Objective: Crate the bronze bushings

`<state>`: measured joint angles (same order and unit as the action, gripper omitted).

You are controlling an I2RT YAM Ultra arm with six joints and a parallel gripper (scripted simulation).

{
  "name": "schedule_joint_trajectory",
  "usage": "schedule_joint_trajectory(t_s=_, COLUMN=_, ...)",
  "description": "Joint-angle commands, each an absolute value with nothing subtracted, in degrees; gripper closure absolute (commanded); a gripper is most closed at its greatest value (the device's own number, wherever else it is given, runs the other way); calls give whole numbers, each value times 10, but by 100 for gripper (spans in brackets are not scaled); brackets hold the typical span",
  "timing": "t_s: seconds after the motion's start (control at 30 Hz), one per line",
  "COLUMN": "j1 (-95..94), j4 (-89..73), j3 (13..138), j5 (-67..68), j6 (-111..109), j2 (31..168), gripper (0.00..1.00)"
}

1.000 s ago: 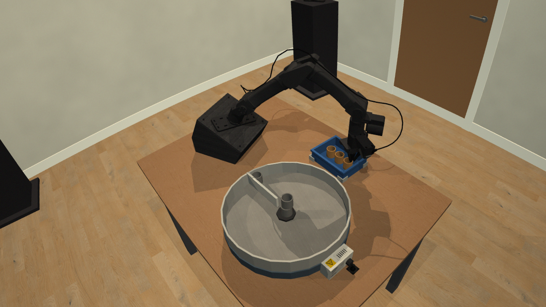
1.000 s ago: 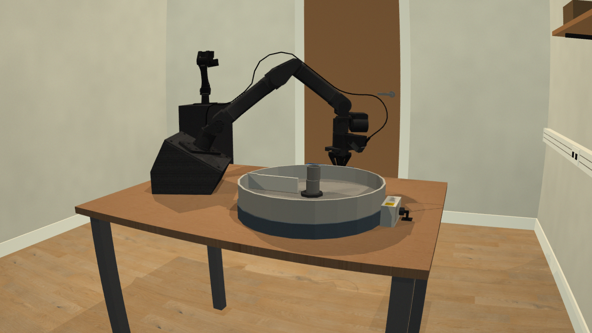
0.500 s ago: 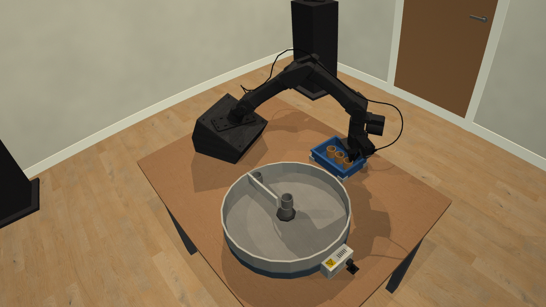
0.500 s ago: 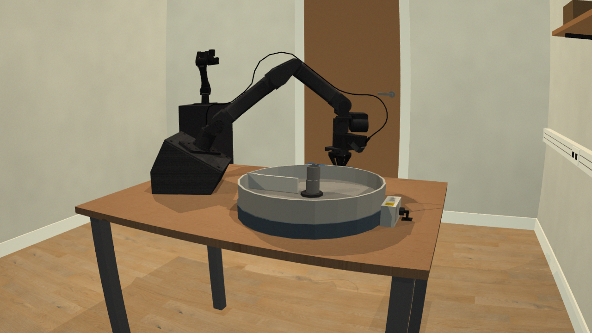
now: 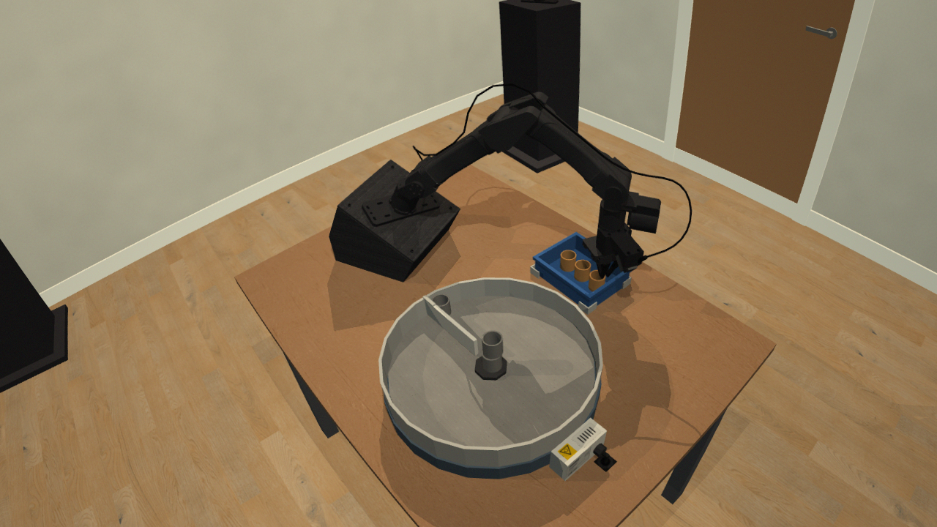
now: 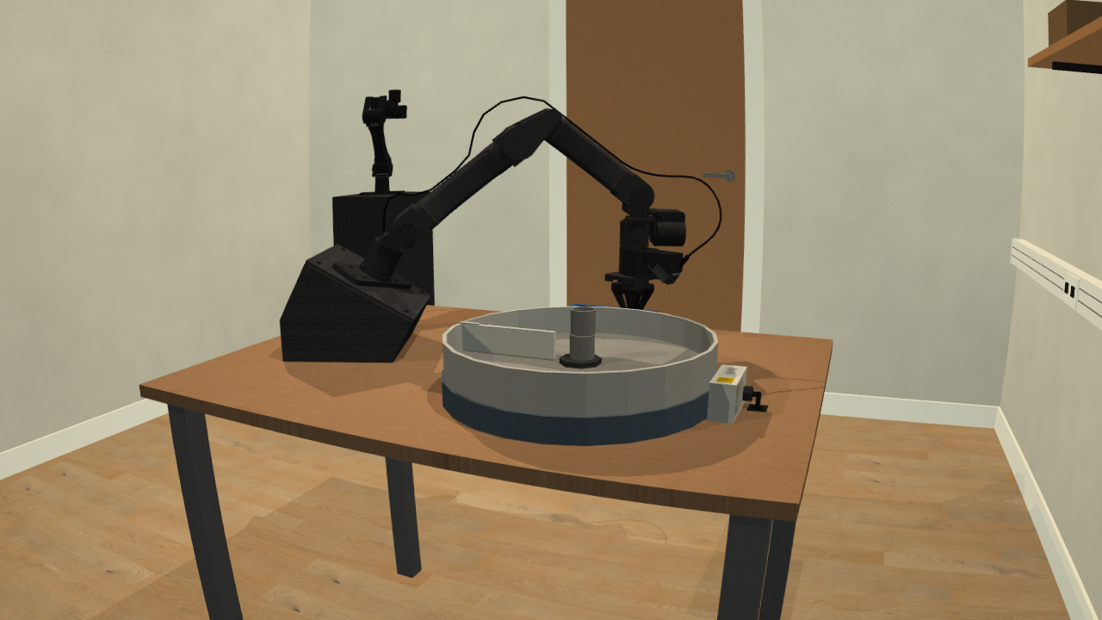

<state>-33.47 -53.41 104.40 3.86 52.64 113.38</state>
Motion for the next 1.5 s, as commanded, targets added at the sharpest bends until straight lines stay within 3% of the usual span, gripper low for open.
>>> schedule_joint_trajectory(t_s=0.0, j1=-335, j4=-540, j3=1068, j5=38, j6=523, j2=1118, gripper=86)
schedule_joint_trajectory(t_s=0.63, j1=-345, j4=-613, j3=1101, j5=45, j6=533, j2=1075, gripper=86)
schedule_joint_trajectory(t_s=1.47, j1=-353, j4=-784, j3=1246, j5=50, j6=541, j2=1062, gripper=86)
